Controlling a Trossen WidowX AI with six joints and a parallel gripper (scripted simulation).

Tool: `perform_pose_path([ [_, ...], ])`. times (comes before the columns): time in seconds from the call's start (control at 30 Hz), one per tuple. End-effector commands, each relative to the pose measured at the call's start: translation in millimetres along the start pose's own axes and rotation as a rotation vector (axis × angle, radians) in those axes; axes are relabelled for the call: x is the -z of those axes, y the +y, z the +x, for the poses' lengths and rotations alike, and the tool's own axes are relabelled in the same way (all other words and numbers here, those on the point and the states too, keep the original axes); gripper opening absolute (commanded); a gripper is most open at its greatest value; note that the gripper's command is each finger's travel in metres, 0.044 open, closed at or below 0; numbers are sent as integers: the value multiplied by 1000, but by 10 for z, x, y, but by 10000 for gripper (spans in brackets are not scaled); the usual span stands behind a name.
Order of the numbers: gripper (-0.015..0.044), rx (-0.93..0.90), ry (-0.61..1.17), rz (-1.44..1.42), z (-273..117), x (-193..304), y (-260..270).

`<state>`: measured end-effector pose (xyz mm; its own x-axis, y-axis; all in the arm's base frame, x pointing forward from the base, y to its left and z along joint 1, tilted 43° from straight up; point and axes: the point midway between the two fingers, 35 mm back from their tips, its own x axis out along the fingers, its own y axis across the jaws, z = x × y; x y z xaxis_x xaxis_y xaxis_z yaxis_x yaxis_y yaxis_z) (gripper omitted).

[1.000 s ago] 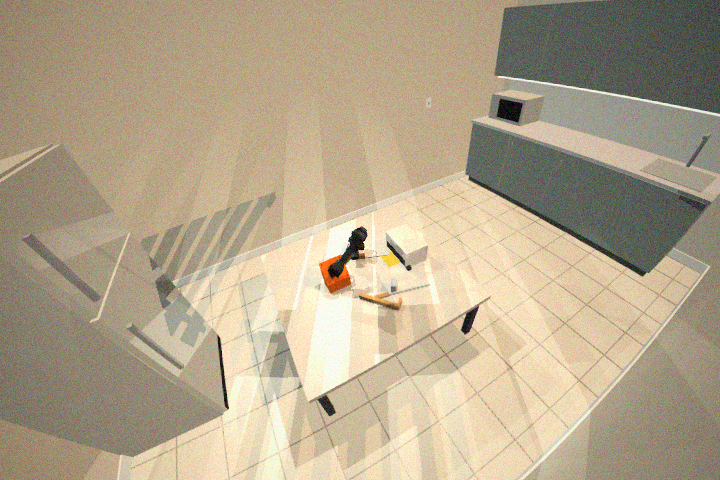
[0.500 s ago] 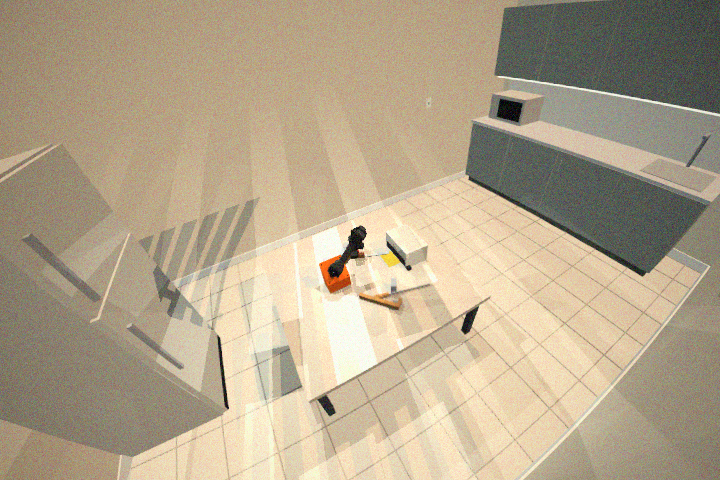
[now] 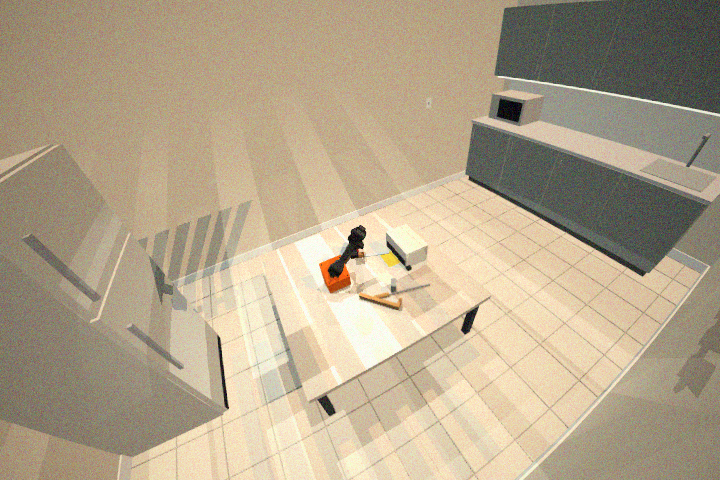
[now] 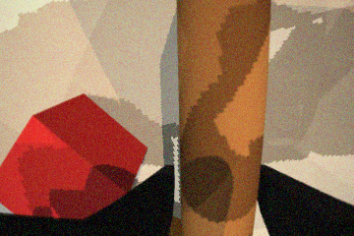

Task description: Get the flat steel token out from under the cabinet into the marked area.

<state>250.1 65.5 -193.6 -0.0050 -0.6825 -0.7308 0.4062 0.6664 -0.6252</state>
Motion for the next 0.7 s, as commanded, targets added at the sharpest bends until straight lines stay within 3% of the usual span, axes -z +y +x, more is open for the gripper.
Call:
perform_pose_path([
  [0.0, 200, 0, 0, 0, 0, 0, 0],
  [0.1, 270, -7, 3, 0, 1, 0, 0],
  [0.67, 256, -7, 0, 8, 15, -2, -2],
])
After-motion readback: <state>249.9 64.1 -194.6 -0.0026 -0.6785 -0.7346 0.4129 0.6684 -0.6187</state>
